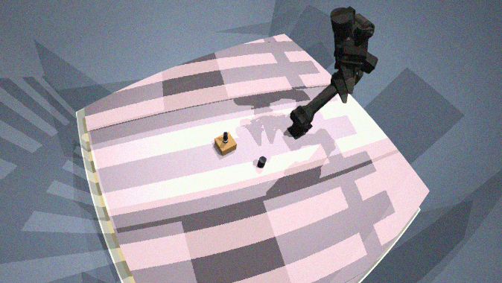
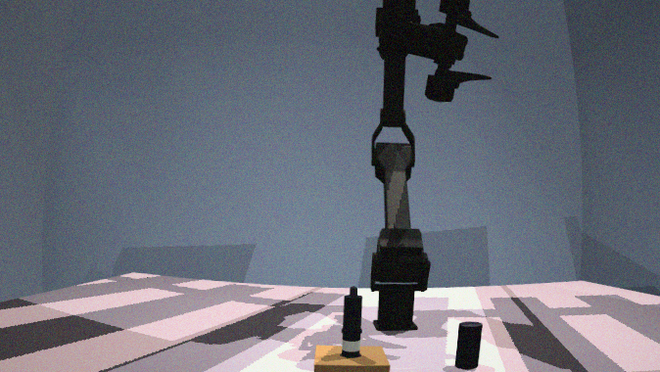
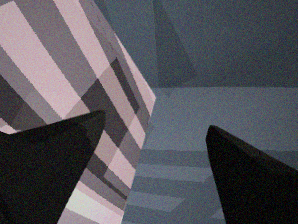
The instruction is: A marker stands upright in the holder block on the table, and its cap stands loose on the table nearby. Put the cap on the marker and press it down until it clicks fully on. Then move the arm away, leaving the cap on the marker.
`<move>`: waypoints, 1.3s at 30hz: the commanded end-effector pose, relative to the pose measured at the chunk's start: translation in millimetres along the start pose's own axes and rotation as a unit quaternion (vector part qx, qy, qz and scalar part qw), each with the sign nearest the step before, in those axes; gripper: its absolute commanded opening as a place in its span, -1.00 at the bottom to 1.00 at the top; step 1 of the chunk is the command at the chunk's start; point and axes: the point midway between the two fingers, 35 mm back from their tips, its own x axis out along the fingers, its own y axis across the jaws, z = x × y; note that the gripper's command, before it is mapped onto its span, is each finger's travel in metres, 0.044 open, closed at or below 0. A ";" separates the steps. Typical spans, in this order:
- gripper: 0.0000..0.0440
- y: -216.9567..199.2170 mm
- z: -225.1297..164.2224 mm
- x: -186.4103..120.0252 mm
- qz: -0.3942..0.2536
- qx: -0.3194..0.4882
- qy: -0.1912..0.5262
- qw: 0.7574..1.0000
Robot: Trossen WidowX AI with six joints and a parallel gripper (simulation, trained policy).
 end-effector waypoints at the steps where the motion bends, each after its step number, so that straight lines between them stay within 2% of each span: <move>1: 0.45 0.3 -8.9 7.0 0.023 0.015 -0.004 1.000; 39: 0.48 14.2 -82.9 71.4 0.161 0.022 -0.007 0.987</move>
